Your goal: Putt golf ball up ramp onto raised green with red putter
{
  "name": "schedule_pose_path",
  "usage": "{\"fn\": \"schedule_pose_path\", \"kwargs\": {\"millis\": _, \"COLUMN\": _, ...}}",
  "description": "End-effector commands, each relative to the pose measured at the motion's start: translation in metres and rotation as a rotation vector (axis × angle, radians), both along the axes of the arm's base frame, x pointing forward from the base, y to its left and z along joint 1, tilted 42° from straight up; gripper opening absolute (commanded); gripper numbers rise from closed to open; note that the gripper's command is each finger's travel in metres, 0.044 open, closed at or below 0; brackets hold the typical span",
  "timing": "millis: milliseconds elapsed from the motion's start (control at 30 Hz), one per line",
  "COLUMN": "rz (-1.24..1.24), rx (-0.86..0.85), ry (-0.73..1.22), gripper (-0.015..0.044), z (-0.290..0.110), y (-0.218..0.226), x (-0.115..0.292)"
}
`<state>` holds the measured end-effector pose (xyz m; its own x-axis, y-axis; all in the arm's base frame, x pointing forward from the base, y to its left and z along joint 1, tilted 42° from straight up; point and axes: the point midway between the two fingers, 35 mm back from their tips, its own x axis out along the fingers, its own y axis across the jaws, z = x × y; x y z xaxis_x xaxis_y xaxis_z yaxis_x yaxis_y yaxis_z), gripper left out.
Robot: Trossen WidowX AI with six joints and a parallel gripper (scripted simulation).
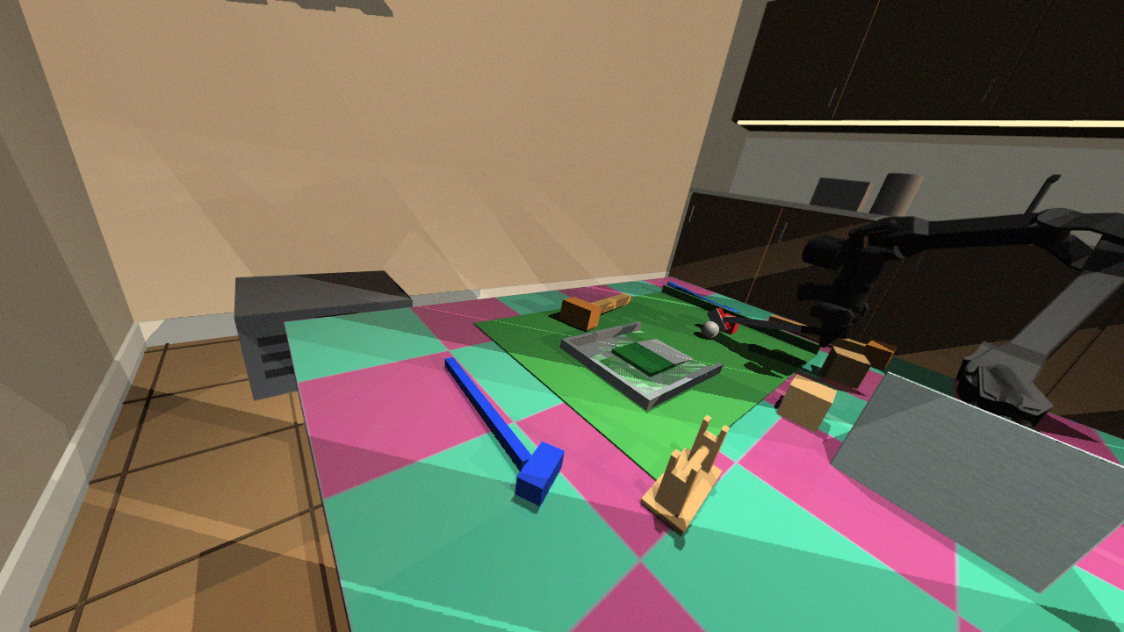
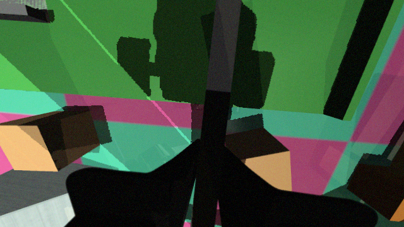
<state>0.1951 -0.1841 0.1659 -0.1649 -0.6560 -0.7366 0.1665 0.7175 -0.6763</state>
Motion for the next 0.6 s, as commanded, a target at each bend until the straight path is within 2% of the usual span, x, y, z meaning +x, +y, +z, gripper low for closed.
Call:
{"fn": "schedule_pose_path", "kwargs": {"millis": 0, "rz": 0.004, "rx": 0.008, "ry": 0.000, "gripper": 0.0000, "z": -0.015, "y": 0.014, "x": 0.007}}
{"fn": "schedule_pose_path", "kwargs": {"millis": 233, "rz": 0.007, "rx": 0.007, "ry": -0.003, "gripper": 0.0000, "z": -0.075, "y": 0.080, "x": 0.018}}
{"fn": "schedule_pose_path", "kwargs": {"millis": 567, "rz": 0.008, "rx": 0.009, "ry": -0.003, "gripper": 0.0000, "z": -0.061, "y": 0.096, "x": 0.023}}
